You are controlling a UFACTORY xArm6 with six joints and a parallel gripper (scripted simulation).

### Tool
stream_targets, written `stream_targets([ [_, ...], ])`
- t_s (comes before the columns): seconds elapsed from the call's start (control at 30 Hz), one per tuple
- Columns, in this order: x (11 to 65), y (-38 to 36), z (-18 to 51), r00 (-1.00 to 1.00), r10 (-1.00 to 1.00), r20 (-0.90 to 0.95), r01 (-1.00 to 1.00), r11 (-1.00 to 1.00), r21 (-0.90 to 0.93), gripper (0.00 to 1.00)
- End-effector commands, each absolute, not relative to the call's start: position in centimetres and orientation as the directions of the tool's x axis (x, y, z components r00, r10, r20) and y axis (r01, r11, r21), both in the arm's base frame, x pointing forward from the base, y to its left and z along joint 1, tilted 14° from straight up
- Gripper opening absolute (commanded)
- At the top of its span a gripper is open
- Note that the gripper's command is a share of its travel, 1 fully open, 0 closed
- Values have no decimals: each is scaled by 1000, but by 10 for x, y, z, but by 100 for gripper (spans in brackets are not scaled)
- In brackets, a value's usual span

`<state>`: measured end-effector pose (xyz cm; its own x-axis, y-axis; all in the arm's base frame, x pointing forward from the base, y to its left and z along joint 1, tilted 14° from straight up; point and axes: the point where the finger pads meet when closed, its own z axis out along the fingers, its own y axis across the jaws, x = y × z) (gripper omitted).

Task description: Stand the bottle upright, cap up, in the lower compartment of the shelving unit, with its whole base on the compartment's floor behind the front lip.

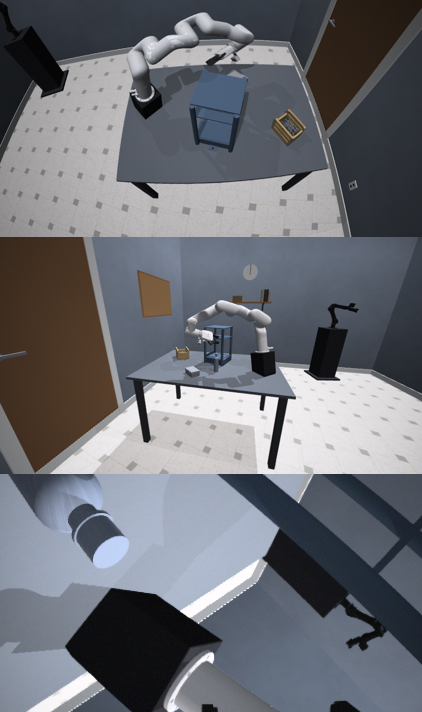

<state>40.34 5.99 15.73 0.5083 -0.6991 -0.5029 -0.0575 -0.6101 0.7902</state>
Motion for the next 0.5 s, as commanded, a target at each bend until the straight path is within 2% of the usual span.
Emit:
stream_targets([
  [0.0,404,60,158,510,-667,-543,15,-625,781,63],
  [0.47,404,60,157,485,-552,-678,258,-651,714,63],
])
